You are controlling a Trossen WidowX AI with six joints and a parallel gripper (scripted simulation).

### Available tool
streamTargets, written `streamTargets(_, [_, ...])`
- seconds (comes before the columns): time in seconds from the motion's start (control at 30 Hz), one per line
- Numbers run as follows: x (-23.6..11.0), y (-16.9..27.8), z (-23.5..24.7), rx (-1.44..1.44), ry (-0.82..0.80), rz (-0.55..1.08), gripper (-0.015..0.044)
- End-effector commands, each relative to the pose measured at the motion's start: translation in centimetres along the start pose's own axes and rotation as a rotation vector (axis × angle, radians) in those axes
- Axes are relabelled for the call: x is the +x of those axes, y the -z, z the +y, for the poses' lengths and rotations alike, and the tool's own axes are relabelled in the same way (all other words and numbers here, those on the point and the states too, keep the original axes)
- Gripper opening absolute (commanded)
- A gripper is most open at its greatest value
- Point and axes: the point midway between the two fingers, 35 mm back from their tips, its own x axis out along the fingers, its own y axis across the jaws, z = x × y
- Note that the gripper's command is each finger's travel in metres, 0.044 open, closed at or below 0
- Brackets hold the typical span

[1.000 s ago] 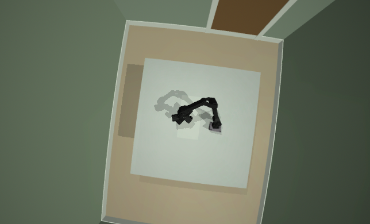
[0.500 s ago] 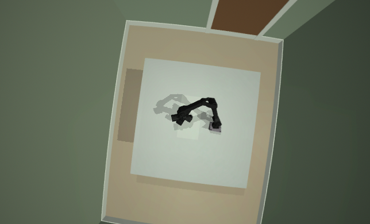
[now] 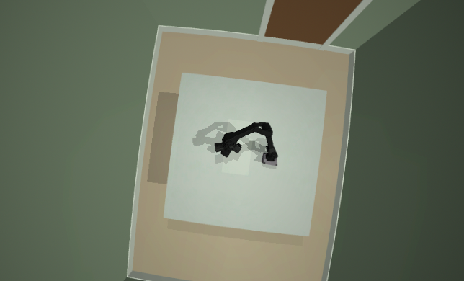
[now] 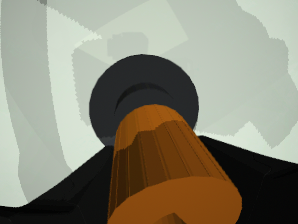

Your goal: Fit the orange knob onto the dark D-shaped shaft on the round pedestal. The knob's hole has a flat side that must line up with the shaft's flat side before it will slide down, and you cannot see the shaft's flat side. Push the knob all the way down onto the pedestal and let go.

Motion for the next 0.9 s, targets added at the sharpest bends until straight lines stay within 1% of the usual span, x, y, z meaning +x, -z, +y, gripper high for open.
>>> streamTargets(0.0, [0.11, -0.15, 0.0, -0.003, 0.0, 0.001, 0.0])
streamTargets(0.87, [0.35, -0.29, -0.09, -0.019, 0.0, 0.001, 0.0])
